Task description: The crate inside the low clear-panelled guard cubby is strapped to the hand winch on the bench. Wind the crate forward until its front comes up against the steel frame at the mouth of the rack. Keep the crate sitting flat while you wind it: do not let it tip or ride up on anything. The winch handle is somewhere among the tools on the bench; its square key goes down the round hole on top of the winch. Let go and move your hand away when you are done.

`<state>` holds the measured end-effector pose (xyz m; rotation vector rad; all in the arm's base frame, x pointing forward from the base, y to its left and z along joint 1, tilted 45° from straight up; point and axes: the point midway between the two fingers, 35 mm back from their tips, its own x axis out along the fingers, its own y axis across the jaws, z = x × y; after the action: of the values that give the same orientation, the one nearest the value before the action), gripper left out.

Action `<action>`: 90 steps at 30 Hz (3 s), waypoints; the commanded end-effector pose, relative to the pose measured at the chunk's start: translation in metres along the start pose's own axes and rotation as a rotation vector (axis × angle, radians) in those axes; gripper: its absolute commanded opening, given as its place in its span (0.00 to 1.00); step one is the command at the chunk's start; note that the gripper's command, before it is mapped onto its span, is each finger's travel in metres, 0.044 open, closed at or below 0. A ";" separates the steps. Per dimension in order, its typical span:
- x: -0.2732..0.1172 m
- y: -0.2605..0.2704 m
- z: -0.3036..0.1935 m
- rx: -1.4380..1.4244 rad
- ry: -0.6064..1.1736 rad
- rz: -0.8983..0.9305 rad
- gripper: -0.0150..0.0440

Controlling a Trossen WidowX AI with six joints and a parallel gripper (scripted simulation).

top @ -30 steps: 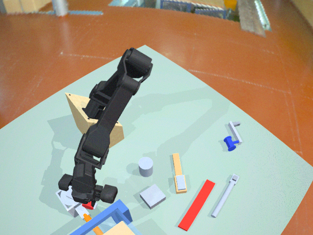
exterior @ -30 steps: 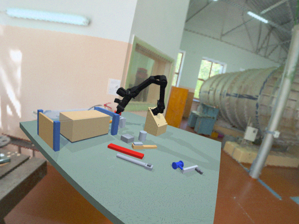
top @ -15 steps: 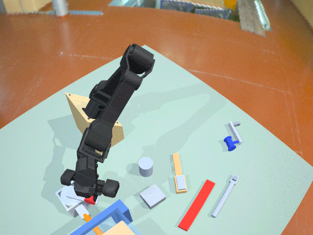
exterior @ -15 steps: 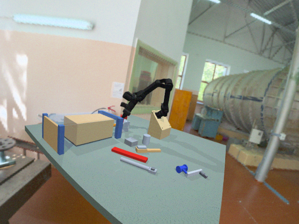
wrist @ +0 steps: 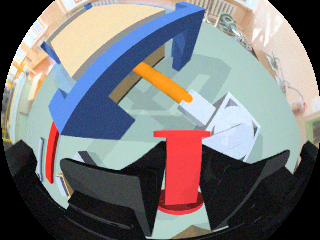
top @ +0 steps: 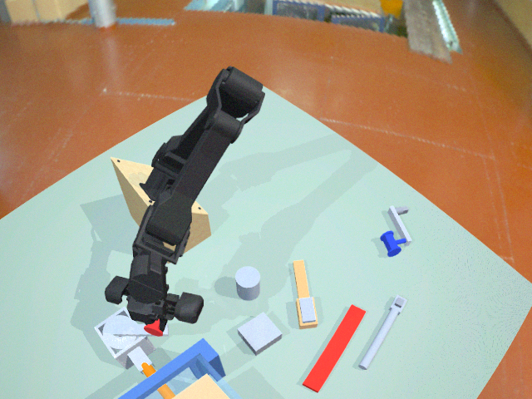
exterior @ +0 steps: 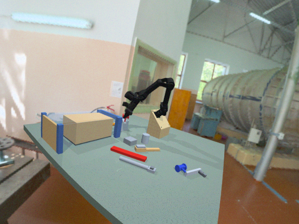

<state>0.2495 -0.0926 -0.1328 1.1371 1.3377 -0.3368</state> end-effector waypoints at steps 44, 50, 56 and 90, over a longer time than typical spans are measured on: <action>-0.023 -0.049 -0.054 0.007 0.017 -0.005 0.25; -0.025 -0.057 -0.057 0.007 0.017 -0.006 0.25; -0.027 -0.066 -0.060 0.008 0.017 -0.007 0.25; -0.029 -0.118 -0.063 0.008 0.015 -0.012 0.25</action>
<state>0.1253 -0.1023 -0.1421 1.1590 1.3280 -0.3106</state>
